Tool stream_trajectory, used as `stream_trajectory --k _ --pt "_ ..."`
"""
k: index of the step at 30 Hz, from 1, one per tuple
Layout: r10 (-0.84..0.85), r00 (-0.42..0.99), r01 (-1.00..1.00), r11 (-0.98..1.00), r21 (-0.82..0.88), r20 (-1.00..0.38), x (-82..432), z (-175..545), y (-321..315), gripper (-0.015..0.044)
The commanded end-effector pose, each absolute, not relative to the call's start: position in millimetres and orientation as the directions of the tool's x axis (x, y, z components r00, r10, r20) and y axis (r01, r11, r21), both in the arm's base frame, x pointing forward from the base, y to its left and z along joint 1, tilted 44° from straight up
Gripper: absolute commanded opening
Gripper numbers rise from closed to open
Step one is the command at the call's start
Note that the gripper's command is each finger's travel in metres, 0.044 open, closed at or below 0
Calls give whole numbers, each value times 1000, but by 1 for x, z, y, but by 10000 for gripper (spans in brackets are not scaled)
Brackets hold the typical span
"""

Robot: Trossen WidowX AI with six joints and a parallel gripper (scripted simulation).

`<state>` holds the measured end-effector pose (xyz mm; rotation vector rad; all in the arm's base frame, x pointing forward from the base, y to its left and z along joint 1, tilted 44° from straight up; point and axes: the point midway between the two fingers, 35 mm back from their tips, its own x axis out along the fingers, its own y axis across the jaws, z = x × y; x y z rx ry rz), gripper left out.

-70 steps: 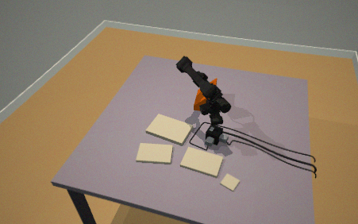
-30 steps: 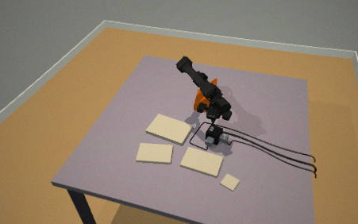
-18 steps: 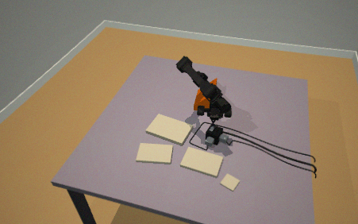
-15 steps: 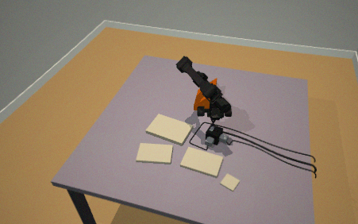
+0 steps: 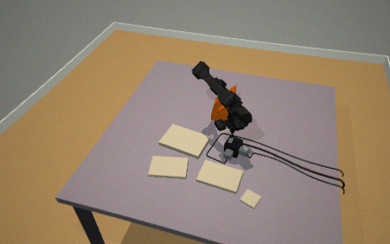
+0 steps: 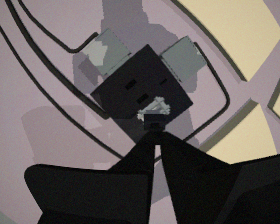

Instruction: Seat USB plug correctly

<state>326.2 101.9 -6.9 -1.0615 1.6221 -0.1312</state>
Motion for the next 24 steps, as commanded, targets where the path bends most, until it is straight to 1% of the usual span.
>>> stream_trajectory --k 1,15,20,24 --pt "-684 44 -650 534 -541 -728 326 -7 102 0" --pt "-684 44 -878 321 -354 -728 326 -7 102 0" --pt "-684 44 -931 236 -277 -728 326 -7 102 0" --pt "-684 44 -938 223 -266 -728 326 -7 102 0"
